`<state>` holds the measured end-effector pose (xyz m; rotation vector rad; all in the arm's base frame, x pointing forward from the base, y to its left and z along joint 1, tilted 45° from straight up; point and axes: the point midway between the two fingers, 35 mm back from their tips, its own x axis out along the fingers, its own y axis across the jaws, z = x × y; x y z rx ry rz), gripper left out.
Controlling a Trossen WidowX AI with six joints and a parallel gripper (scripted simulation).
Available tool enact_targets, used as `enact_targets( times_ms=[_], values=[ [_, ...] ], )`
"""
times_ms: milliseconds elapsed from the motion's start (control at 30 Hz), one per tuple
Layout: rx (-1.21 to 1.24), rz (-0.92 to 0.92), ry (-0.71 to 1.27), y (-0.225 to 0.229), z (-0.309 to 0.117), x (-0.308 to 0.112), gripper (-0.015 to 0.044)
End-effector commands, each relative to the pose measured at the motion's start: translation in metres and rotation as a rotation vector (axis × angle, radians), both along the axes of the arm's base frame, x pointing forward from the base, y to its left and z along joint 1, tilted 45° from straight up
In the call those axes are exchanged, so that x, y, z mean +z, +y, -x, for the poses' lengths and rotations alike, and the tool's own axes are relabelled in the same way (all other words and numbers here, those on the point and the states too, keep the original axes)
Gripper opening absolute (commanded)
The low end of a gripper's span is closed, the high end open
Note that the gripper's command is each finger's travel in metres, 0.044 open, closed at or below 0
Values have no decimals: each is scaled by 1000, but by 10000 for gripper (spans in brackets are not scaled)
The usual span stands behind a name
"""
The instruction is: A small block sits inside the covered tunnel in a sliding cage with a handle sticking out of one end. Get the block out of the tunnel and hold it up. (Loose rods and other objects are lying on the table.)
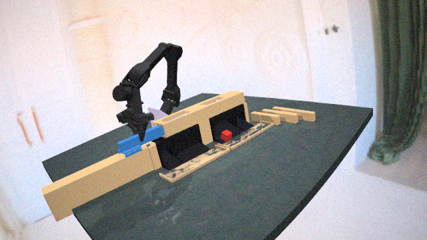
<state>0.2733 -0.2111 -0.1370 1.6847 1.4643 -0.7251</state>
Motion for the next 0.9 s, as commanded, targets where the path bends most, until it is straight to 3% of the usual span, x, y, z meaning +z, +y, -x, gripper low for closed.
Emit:
enact_targets(
  times_ms=[0, 67, 867],
  values=[
    [1, 1, -1, 0, 0, 0, 52],
    [1, 1, -1, 1, 0, 1, 0],
    [-7, -9, 0, 51, 5, 37, 0]
  ],
)
